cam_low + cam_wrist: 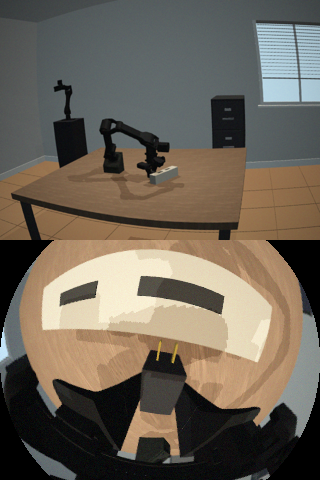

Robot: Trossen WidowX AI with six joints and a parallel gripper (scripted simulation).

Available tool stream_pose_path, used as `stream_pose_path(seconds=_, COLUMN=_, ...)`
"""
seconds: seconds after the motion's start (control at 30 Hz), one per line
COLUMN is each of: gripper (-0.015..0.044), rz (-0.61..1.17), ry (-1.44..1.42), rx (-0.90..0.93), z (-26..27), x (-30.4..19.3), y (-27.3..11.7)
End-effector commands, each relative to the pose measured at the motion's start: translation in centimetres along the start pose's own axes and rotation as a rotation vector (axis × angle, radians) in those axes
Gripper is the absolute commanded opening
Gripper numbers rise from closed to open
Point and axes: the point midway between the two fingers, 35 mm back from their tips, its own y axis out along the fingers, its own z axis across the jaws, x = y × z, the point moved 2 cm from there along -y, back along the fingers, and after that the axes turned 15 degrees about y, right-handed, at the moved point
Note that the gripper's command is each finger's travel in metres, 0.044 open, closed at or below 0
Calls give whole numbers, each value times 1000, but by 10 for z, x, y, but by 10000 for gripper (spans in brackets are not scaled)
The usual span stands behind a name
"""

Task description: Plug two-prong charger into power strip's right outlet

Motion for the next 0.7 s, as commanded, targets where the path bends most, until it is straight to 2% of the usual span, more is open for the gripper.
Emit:
stream_pose_path(seconds=0.0, gripper=0, rz=-3, ry=-3, rx=-1, z=0, x=2, y=-1)
stream_pose_path(seconds=0.67, gripper=0, rz=-4, ry=-2, rx=-1, z=1, x=5, y=-1)
